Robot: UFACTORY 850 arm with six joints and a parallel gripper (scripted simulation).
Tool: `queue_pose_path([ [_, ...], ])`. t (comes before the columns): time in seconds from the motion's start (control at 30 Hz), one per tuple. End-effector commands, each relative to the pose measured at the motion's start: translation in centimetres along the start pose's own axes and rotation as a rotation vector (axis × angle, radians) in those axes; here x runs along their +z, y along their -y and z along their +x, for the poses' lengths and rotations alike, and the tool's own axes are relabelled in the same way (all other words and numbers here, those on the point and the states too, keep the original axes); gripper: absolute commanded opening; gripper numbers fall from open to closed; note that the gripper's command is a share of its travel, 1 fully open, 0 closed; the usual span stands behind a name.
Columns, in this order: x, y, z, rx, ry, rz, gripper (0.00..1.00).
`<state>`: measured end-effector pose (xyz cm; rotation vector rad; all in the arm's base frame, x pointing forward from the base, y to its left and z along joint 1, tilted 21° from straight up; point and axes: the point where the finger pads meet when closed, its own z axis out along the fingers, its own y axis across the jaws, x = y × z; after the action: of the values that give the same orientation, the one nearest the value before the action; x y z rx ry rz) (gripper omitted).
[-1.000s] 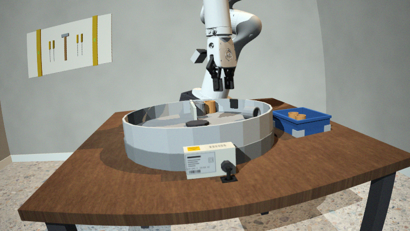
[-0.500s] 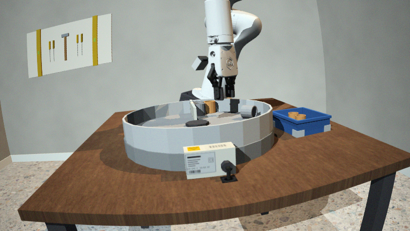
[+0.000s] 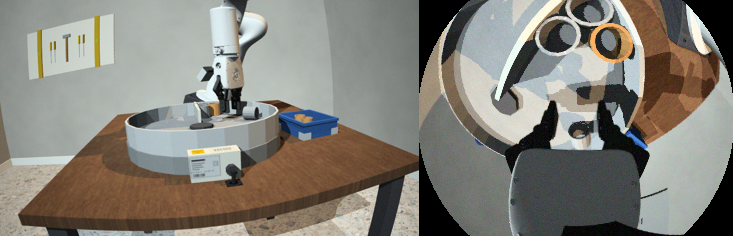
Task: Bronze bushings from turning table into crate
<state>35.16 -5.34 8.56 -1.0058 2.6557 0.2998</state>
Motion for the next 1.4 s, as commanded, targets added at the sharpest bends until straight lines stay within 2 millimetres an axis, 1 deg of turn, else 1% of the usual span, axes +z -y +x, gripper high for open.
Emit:
queue_pose_path([
  [0.0, 0.05, 0.05, -0.04, -0.001, 0.005, 0.006, 0.62],
  [1.07, 0.05, 0.05, -0.04, -0.001, 0.005, 0.006, 0.62],
  [1.1, 0.05, 0.05, -0.04, -0.001, 0.005, 0.006, 0.00],
  [1.37, 0.05, 0.05, -0.04, -0.001, 0.005, 0.006, 0.00],
])
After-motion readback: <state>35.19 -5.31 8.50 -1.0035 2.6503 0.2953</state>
